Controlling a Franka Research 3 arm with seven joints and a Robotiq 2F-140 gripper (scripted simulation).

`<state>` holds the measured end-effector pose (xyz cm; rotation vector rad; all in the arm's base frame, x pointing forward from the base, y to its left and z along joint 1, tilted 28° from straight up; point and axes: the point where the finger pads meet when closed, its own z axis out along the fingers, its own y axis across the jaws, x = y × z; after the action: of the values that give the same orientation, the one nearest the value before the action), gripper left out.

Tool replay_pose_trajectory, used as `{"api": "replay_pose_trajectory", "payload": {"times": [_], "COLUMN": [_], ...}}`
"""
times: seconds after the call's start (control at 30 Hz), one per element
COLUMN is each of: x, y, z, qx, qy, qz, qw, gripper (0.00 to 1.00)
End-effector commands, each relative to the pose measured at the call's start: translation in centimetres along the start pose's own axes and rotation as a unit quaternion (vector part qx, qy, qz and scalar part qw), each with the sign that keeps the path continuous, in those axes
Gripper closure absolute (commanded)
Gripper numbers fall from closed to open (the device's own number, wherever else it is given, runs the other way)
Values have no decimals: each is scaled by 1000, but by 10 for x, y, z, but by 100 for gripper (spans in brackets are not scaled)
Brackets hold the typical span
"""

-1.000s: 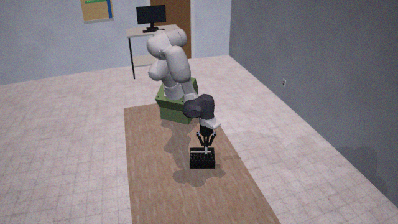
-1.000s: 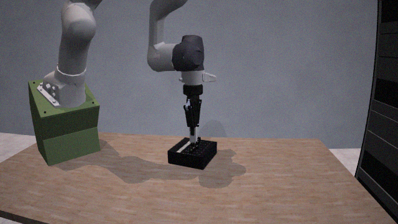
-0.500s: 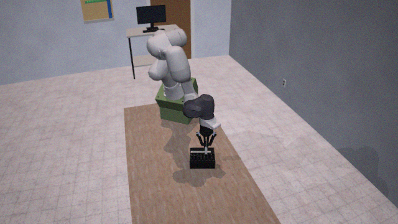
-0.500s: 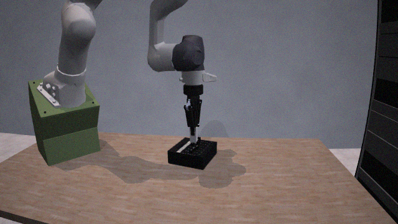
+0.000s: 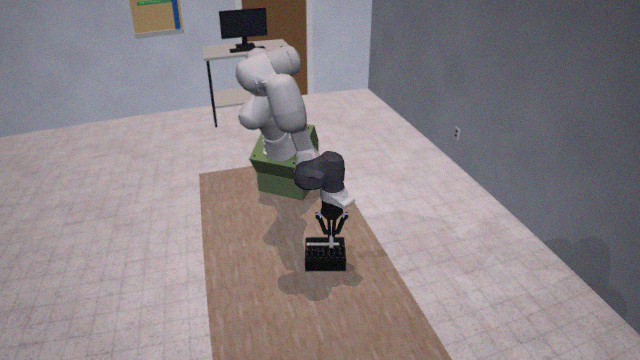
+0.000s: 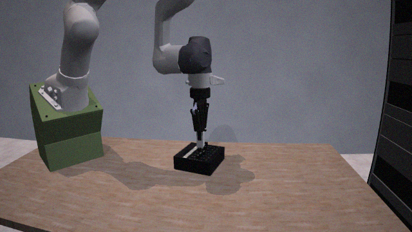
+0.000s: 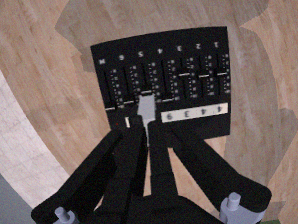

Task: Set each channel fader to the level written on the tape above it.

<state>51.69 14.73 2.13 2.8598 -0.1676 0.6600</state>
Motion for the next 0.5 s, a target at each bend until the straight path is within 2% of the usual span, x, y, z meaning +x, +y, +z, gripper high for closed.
{"api": "replay_pose_trajectory", "payload": {"times": [0.0,0.47], "x": [1,-4], "y": [0,0], "z": [0,0], "qx": [-1,-1], "qy": [1,1], "qz": [-1,-1], "qw": [1000,1000], "gripper": [100,100]}}
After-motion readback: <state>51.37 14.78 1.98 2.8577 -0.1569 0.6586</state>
